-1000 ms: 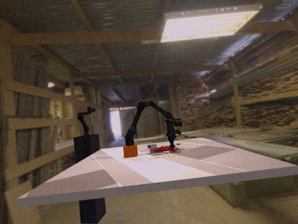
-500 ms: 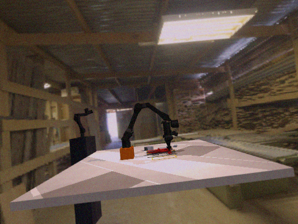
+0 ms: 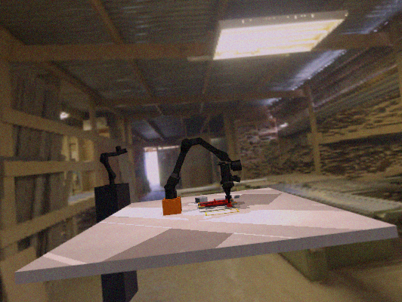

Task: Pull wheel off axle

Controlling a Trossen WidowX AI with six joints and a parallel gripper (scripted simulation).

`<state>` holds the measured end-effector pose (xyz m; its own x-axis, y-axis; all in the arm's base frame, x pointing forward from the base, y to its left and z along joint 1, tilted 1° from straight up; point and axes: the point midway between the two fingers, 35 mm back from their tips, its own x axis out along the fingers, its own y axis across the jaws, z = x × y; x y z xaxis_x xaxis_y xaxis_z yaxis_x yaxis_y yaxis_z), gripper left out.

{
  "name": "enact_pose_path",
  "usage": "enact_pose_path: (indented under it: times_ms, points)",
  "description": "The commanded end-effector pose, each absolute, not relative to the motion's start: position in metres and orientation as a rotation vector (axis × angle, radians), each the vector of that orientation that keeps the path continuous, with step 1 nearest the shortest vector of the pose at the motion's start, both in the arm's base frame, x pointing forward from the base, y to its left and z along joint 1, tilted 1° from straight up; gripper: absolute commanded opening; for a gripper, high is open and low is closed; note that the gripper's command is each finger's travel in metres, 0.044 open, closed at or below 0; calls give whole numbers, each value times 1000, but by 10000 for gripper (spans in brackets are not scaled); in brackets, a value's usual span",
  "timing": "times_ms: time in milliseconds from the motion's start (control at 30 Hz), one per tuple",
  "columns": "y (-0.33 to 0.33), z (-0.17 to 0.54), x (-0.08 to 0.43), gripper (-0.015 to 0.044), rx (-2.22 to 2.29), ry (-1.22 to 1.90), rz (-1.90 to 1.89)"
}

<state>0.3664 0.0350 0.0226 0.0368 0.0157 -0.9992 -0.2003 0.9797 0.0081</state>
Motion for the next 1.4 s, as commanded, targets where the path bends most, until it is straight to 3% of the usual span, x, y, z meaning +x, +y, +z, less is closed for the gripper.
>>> enact_pose_path:
  times_ms: [0,1000,1367]
  points:
    - [35,24,366,0,-150,1527,171]
    - [33,57,364,0,-149,1525,167]
    - [-13,60,352,0,-153,1527,166]
